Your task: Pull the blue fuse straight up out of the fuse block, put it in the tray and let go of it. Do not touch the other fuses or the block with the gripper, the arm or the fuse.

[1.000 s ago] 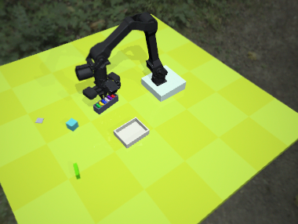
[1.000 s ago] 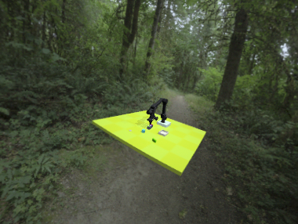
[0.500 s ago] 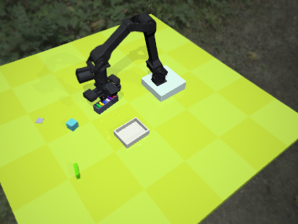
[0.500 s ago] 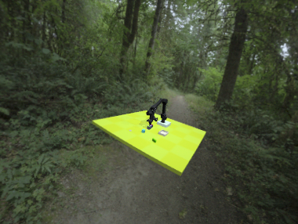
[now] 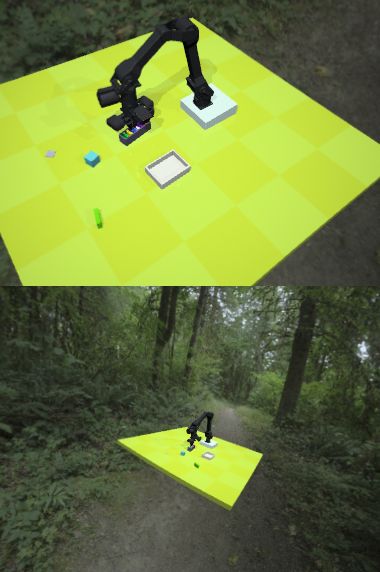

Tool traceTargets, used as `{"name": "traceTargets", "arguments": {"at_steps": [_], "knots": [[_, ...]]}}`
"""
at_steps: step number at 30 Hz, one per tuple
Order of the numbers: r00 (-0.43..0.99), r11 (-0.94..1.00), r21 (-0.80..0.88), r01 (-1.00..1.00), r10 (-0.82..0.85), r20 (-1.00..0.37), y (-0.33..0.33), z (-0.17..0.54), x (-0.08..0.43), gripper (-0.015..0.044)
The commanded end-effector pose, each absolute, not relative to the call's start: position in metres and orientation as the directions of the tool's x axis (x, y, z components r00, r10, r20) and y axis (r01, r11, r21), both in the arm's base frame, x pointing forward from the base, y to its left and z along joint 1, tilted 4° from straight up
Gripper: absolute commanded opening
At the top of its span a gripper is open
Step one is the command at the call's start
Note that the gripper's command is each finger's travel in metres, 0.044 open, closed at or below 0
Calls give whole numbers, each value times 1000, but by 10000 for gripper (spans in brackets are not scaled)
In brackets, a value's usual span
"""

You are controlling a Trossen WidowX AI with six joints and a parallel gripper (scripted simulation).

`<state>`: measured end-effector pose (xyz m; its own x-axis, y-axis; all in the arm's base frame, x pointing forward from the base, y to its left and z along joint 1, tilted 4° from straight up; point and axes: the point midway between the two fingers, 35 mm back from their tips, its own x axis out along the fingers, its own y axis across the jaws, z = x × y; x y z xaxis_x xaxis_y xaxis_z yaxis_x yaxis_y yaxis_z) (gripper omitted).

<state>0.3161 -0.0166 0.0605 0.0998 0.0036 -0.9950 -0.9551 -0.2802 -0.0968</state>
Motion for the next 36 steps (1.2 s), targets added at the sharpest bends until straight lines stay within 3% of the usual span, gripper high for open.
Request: {"name": "traceTargets", "arguments": {"at_steps": [1, 16, 27, 36], "knots": [[98, -282, -95, -955, 0, -995, -17, 57, 316, 70], [98, -282, -95, -955, 0, -995, -17, 51, 317, 70], [100, -281, -97, -955, 4, -995, -17, 52, 317, 0], [100, -281, -96, -955, 3, -995, -17, 55, 317, 0]]}}
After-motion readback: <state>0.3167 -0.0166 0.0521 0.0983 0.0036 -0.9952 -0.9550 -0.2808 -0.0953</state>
